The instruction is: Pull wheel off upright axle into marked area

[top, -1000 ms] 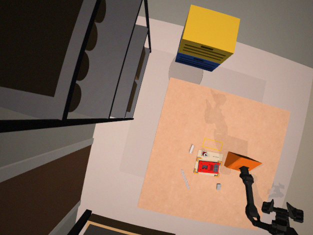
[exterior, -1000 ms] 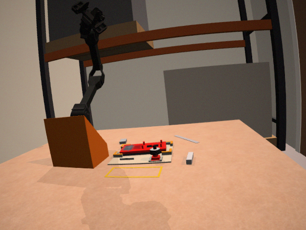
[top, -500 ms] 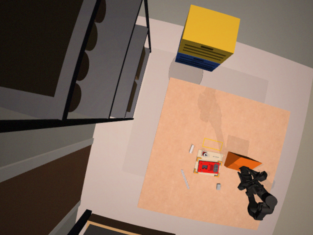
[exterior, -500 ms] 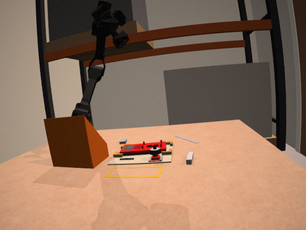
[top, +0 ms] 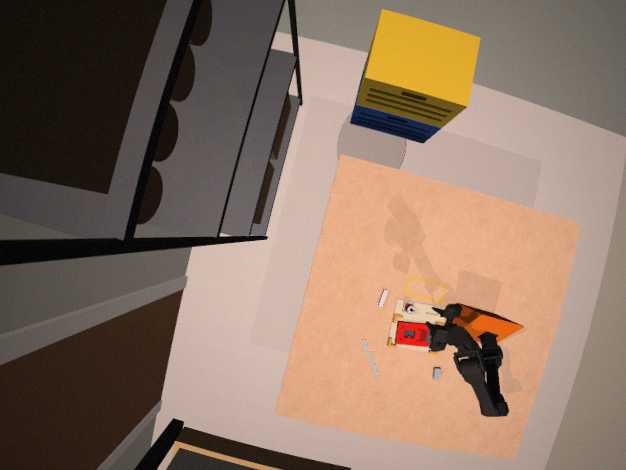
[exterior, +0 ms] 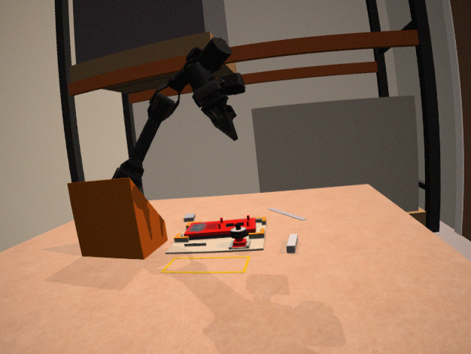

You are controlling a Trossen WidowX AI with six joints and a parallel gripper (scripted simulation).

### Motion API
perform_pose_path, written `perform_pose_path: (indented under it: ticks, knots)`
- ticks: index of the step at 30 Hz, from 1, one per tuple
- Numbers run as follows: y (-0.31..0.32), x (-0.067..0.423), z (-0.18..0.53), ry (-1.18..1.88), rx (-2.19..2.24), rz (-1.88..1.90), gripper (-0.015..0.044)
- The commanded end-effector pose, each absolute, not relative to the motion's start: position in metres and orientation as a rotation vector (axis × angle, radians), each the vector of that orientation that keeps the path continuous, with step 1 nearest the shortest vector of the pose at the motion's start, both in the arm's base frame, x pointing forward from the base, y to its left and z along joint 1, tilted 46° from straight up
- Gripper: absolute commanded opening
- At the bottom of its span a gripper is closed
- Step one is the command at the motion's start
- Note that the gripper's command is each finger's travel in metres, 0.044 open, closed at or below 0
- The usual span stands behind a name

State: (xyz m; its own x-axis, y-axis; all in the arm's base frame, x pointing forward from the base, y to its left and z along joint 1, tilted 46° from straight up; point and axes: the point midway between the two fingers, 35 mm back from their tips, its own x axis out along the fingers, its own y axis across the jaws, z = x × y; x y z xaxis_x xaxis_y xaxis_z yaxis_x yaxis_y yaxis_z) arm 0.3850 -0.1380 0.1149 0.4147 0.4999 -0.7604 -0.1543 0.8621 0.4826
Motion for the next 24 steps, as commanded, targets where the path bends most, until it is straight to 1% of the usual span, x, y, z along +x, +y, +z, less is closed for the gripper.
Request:
perform_pose_path:
  ticks: [1, 7, 9, 18, 24]
  knots:
    - [-0.088, 0.385, 0.081, 1.201, 0.430, 0.540, 0.0300]
    - [-0.016, 0.372, 0.038, 1.417, 0.500, 0.695, 0.0300]
    - [-0.001, 0.367, 0.029, 1.466, 0.511, 0.725, 0.0300]
    - [-0.003, 0.368, 0.023, 1.472, 0.512, 0.728, 0.0300]
    - [0.019, 0.368, 0.000, 1.472, 0.512, 0.727, 0.0300]
